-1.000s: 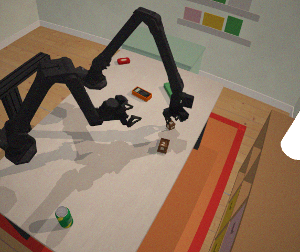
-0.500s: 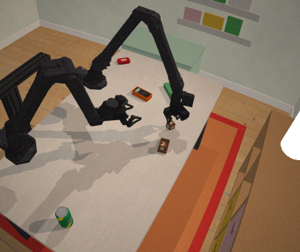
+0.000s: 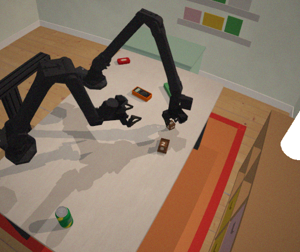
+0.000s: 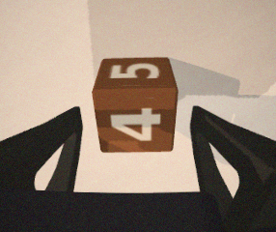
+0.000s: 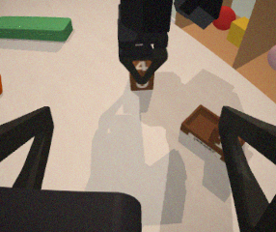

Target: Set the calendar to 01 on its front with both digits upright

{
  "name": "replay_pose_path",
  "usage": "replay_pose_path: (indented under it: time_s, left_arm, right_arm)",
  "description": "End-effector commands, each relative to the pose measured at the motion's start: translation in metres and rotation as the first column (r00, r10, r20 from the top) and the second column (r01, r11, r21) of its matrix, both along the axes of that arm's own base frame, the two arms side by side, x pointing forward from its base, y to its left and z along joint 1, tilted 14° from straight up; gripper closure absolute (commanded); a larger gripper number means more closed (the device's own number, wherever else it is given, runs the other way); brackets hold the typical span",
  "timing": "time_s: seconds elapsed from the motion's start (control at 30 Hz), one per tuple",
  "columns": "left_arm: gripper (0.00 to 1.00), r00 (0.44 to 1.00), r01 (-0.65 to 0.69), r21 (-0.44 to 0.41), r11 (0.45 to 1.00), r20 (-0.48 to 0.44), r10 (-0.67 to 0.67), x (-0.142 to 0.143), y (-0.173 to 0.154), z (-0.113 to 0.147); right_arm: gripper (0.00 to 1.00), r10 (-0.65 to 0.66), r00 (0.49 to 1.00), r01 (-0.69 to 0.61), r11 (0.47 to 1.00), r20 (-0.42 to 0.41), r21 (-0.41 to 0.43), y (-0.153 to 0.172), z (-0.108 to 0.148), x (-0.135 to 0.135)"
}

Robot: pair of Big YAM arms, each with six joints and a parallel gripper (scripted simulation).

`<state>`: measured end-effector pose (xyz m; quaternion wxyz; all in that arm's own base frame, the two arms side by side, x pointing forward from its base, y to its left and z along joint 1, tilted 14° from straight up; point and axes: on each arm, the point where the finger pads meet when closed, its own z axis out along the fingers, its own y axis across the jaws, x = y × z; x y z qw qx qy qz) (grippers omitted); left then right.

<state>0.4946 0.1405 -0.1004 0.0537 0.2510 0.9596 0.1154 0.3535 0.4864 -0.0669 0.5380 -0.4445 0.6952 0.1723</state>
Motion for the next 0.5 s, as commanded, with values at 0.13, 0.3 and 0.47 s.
replay_pose_path:
  time_s: [0.13, 0.3, 0.47]
  left_arm:
    - [0.36, 1.000, -0.004, 0.000, 1.000, 0.005, 0.004, 0.0084, 0.0115, -0.0160]
    - [0.36, 1.000, -0.006, -0.001, 1.000, 0.003, 0.006, 0.0079, 0.0114, -0.0161]
    - [0.44, 1.000, -0.006, -0.001, 1.000, 0.003, 0.006, 0.0079, 0.0114, -0.0161]
  right_arm:
    - [0.00, -0.007, 1.000, 0.006, 0.999, 0.021, 0.033, 0.0065, 0.0120, 0.0091]
    - [0.00, -0.007, 1.000, 0.006, 0.999, 0.021, 0.033, 0.0065, 0.0120, 0.0091]
    - [0.00, -0.007, 1.000, 0.006, 0.999, 0.021, 0.033, 0.0065, 0.0120, 0.0091]
